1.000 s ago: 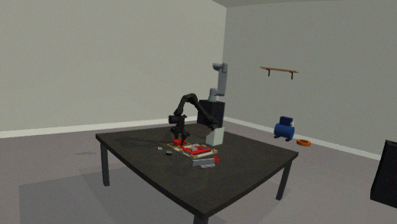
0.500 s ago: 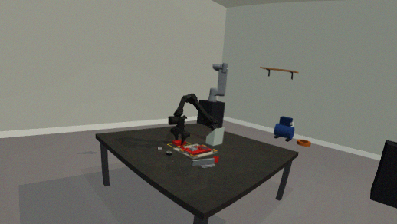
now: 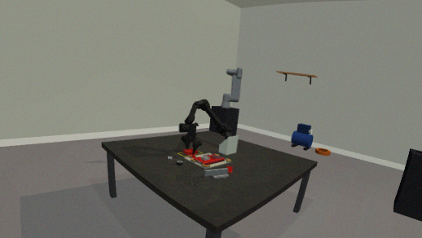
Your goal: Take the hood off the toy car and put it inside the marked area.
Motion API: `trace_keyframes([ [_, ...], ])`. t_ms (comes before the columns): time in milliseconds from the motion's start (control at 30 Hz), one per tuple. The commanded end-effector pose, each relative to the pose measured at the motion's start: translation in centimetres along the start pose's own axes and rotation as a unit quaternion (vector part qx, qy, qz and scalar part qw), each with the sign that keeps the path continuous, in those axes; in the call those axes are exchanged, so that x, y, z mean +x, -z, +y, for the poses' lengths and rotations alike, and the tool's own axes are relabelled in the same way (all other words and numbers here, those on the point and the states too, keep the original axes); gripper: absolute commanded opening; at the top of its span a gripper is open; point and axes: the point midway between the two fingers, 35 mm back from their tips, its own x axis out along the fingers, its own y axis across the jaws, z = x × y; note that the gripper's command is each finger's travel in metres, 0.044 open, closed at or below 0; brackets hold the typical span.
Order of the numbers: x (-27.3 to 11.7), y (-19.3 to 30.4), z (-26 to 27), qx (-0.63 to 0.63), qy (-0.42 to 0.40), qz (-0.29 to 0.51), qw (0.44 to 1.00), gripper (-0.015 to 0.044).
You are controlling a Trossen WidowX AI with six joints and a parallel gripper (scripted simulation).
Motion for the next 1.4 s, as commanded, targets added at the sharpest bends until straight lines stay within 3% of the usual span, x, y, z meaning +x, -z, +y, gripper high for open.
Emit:
trace_keyframes([
  [0,-0.7,-0.1,0.0,0.001,-0.001,0.000,1.000,0.0440],
  [233,-7.3,0.0,0.1,0.000,0.001,0.001,1.000,0.0440],
  [1367,-7.3,0.0,0.1,0.000,0.001,0.001,1.000,0.0440],
])
